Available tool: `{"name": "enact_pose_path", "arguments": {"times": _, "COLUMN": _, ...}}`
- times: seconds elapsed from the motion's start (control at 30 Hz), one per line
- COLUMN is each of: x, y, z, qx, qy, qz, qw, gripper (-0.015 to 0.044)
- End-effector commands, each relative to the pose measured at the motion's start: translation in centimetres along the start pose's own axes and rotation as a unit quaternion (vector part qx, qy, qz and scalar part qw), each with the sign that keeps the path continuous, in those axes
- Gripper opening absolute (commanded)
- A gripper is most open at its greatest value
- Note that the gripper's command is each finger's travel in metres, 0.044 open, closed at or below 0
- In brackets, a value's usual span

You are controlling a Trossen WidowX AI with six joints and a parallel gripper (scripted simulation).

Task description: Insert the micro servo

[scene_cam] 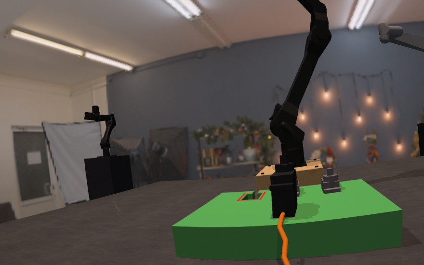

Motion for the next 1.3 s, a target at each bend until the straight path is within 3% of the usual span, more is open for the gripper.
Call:
{"name": "enact_pose_path", "arguments": {"times": 0.0, "x": -0.1, "y": -2.3, "z": -0.3, "qx": -0.017, "qy": 0.014, "qz": -0.029, "qw": 0.999, "gripper": 0.0440}}
{"name": "enact_pose_path", "arguments": {"times": 0.43, "x": -1.9, "y": -11.0, "z": -1.6, "qx": -0.090, "qy": 0.076, "qz": -0.159, "qw": 0.980, "gripper": 0.0440}}
{"name": "enact_pose_path", "arguments": {"times": 1.27, "x": -8.2, "y": -20.9, "z": -4.3, "qx": -0.166, "qy": 0.199, "qz": -0.309, "qw": 0.915, "gripper": 0.0440}}
Point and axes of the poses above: the point midway between the two fingers, 35 mm back from their tips, its own x axis out along the fingers, its own y axis across the jaws, z = x × y, the point moved 3 cm from there along -x, back along the fingers, and after that the axes turned 14 degrees about x, right-handed, at the moved point
